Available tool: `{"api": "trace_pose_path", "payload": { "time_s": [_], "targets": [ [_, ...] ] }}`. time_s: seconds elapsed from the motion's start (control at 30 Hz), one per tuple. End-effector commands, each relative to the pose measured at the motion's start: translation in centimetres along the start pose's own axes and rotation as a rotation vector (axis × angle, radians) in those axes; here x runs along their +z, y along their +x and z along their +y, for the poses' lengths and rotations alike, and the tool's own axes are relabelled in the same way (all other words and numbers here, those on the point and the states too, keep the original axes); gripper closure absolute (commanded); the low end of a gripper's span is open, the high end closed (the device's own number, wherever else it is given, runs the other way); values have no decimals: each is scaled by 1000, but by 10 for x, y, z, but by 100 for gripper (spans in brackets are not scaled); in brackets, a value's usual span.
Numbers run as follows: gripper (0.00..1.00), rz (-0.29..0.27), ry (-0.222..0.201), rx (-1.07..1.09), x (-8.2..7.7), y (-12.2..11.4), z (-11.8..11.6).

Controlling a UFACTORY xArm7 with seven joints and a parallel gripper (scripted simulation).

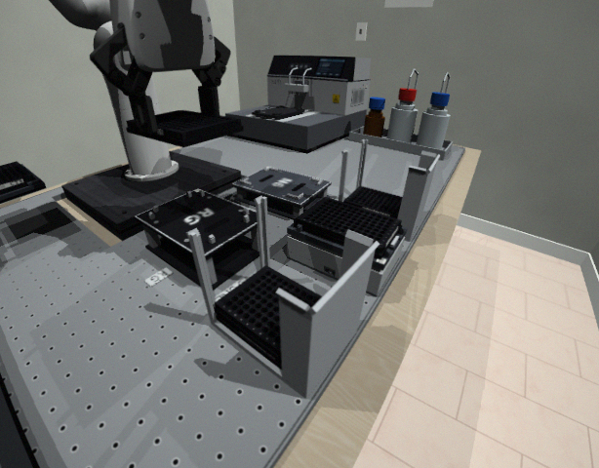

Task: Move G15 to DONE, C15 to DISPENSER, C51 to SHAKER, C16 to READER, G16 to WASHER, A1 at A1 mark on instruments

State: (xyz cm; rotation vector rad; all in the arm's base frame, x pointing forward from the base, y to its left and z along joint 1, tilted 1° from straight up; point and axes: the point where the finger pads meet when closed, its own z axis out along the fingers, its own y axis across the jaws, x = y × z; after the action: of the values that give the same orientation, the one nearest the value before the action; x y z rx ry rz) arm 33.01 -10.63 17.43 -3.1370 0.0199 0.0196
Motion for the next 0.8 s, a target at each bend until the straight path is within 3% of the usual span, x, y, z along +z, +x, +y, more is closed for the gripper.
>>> {"api": "trace_pose_path", "payload": {
  "time_s": [0.0,0.37,0.67,0.77],
  "targets": [
    [100,4,-1,0,-6,1,0],
    [100,4,-1,0,-21,1,0],
    [100,4,-1,0,-21,1,0],
    [100,4,-1,-35,-21,4,10]
  ]
}}
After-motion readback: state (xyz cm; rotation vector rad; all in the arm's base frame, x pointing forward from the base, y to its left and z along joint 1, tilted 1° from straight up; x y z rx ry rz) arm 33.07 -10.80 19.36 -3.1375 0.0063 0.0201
